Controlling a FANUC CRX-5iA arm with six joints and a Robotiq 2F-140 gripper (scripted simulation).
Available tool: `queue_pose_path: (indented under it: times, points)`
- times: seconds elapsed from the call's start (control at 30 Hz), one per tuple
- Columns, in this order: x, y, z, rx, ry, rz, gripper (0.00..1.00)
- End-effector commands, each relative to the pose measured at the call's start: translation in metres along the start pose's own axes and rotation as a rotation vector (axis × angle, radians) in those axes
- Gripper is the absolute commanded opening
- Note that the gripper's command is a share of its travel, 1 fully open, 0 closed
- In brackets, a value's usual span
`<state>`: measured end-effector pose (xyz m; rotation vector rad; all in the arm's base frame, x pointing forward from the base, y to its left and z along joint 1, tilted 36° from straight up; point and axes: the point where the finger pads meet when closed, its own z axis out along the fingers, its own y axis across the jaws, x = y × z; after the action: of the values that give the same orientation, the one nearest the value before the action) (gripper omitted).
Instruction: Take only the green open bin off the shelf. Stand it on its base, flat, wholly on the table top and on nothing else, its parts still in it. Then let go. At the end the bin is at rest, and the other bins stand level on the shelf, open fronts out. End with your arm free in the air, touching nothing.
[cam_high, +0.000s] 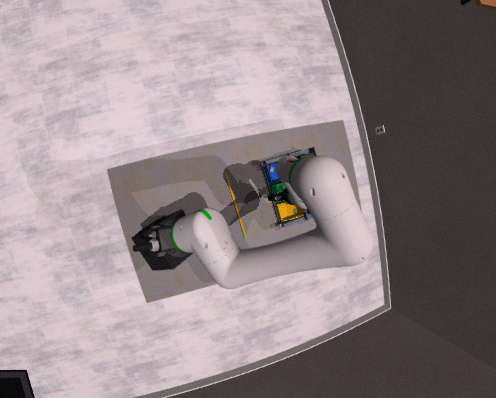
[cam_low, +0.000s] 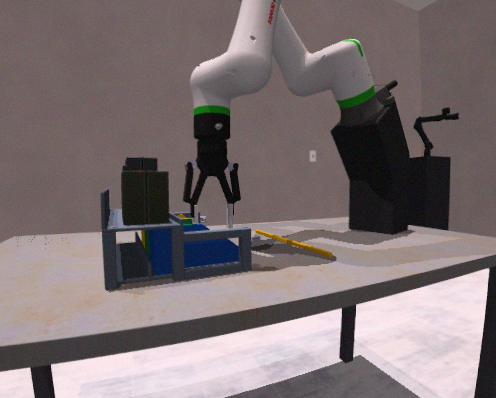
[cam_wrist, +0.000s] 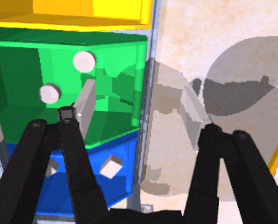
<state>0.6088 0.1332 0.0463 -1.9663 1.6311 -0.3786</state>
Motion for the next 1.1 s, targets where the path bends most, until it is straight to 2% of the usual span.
queue_pose_path:
  times: [0.0,1.07]
  points:
    - [0.0,0.0,0.005,0.0,0.0,0.0,0.57]
    - [0.0,0.0,0.02,0.0,0.0,0.0,0.57]
